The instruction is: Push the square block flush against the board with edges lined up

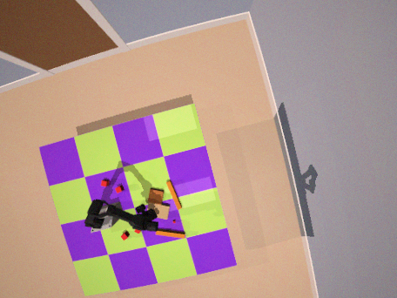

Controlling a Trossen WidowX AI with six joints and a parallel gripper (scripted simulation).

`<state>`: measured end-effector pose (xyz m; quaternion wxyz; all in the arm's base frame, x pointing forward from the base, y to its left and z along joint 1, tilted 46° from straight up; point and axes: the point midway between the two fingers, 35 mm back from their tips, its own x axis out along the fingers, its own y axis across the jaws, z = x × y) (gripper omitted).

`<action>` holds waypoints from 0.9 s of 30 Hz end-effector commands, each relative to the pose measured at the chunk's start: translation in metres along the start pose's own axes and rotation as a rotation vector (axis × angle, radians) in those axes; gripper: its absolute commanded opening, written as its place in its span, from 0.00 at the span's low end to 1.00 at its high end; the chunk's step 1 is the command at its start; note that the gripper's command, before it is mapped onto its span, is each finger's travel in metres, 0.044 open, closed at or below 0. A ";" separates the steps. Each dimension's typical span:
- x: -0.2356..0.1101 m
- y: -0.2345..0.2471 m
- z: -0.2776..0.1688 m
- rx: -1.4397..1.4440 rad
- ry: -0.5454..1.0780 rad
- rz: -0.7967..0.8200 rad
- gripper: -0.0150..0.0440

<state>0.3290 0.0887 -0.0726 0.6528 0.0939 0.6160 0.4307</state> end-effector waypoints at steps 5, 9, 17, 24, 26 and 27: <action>0.001 0.036 0.009 0.295 0.005 0.009 0.25; 0.001 0.053 0.013 0.433 0.007 0.012 0.25; 0.001 0.087 0.018 0.708 0.013 0.021 0.25; 0.002 0.117 0.019 0.942 0.023 0.031 0.25; 0.002 0.119 0.019 0.965 0.024 0.032 0.25; 0.002 0.119 0.019 0.965 0.024 0.032 0.25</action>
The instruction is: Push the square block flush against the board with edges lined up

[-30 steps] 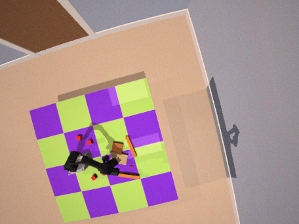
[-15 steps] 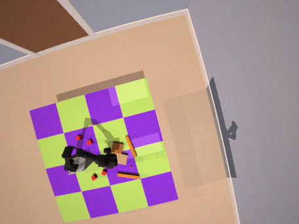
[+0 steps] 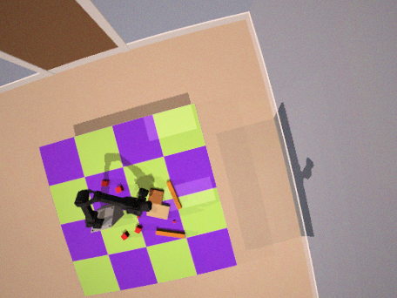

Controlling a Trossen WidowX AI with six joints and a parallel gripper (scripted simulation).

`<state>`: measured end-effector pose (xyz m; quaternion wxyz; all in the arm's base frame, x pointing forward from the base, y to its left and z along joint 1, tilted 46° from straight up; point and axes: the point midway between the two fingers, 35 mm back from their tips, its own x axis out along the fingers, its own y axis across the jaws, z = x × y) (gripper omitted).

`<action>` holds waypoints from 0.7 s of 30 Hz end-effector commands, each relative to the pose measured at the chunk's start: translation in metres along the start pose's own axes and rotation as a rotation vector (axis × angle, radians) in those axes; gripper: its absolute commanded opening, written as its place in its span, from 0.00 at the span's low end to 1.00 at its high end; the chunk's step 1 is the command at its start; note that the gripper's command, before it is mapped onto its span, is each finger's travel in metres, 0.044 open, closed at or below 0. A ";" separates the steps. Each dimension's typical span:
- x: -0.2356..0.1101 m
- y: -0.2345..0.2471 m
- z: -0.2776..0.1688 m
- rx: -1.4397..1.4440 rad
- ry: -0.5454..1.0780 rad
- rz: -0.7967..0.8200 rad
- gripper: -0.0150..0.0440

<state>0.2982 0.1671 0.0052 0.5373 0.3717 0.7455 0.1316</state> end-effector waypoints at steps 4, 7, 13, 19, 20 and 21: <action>0.001 0.002 -0.007 0.071 0.008 0.001 0.25; 0.014 0.002 -0.006 0.071 0.007 0.000 0.25; 0.057 0.002 -0.008 0.071 0.010 0.003 0.25; 0.057 0.002 -0.006 0.071 0.009 0.003 0.25; 0.057 0.002 -0.004 0.071 0.009 0.003 0.25; 0.057 0.002 -0.003 0.071 0.009 0.003 0.25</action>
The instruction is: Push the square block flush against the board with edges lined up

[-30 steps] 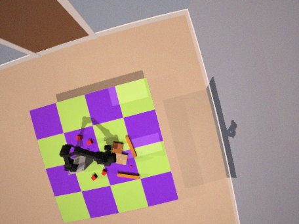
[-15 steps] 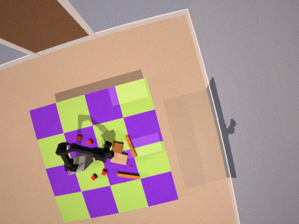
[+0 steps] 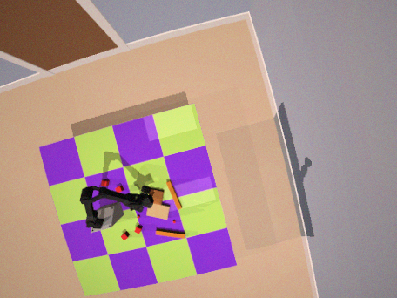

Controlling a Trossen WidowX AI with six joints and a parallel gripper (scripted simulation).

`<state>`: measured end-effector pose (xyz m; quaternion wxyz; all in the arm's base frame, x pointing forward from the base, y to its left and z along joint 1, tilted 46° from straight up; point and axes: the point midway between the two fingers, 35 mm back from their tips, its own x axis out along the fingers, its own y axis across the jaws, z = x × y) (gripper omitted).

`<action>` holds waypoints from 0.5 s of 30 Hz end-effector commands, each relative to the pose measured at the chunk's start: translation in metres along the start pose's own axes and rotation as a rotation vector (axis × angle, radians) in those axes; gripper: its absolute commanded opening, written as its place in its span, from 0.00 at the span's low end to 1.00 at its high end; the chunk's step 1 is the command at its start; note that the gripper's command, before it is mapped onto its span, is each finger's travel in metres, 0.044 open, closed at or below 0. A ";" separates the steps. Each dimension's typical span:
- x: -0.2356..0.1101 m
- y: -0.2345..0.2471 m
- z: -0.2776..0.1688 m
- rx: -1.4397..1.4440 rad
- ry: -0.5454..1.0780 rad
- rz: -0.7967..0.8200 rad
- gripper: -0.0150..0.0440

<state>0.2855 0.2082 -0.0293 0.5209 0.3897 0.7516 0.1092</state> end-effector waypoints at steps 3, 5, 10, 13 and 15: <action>0.002 0.000 0.008 0.004 -0.001 0.000 0.25; 0.002 0.000 0.012 0.004 -0.001 0.000 0.25; 0.002 0.000 0.020 0.004 -0.002 0.000 0.25; 0.002 0.000 0.025 0.004 -0.002 0.000 0.25; 0.002 0.000 0.028 0.004 -0.002 0.000 0.25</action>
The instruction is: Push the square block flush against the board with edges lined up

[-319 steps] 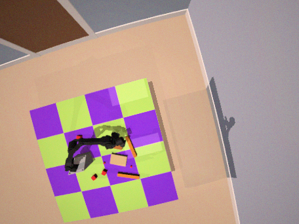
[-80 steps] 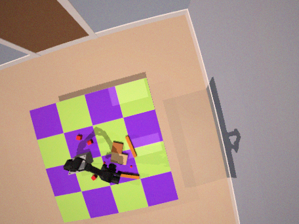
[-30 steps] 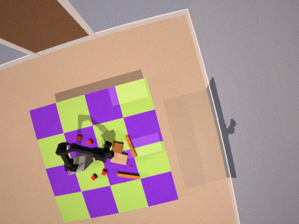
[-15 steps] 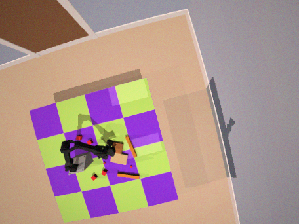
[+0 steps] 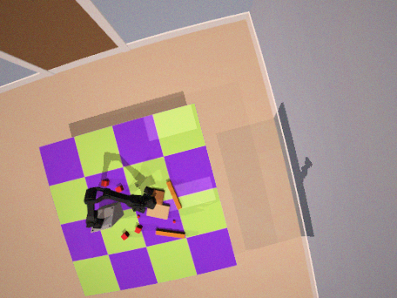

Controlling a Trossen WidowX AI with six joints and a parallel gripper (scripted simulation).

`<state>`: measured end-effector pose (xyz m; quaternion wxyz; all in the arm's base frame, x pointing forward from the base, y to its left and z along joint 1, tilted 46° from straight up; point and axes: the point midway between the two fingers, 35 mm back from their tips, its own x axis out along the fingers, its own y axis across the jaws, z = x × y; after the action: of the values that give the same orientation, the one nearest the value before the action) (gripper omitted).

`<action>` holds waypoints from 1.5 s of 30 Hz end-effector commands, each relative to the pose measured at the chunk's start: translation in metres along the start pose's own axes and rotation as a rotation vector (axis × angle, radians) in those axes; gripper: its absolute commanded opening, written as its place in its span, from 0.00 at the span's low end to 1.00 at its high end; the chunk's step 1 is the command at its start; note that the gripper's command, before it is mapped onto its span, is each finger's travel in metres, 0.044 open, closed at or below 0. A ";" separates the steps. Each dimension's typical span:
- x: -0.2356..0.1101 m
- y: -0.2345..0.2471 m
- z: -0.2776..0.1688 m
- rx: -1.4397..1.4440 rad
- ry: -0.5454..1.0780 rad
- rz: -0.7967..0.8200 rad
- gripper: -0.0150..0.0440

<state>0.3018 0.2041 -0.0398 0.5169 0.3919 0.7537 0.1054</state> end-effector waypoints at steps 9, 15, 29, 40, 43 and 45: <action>0.000 0.002 -0.002 -0.008 -0.006 0.001 0.25; 0.000 0.002 -0.012 -0.007 -0.006 0.001 0.25; 0.000 0.001 -0.035 -0.006 -0.005 0.001 0.25; -0.027 0.003 -0.039 -0.010 -0.006 0.002 0.25; -0.055 0.002 -0.041 -0.007 -0.005 0.000 0.25; -0.055 0.002 -0.041 -0.007 -0.005 0.000 0.25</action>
<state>0.2733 0.1847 0.0058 0.5190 0.3917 0.7529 0.1012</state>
